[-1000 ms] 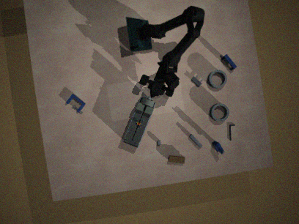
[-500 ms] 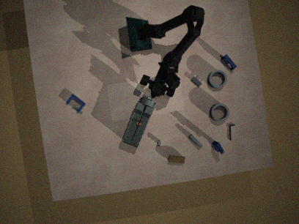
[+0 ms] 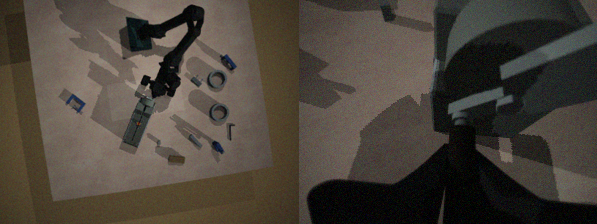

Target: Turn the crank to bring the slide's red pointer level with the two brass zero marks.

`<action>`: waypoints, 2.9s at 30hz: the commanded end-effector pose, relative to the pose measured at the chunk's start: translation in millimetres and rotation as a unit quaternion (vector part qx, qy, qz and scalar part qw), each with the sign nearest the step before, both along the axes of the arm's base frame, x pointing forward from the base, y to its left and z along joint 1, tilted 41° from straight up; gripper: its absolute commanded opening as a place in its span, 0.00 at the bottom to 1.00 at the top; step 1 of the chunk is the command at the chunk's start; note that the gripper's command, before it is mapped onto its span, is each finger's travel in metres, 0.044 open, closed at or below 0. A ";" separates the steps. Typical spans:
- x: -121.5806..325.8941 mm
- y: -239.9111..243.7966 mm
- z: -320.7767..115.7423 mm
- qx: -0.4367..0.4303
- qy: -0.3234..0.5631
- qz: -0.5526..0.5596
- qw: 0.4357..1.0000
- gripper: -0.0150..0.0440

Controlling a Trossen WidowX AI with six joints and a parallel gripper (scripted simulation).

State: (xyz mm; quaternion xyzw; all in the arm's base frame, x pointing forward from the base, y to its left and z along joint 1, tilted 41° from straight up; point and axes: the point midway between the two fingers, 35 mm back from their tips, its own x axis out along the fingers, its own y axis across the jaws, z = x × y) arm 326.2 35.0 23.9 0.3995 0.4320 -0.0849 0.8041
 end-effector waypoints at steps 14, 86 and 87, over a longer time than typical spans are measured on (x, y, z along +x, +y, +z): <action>1.2 -0.2 4.4 0.001 -0.007 0.001 1.000 0.25; 0.7 -0.2 2.8 0.001 -0.004 0.000 1.000 0.61; 0.7 -0.2 2.8 0.001 -0.004 0.000 1.000 0.65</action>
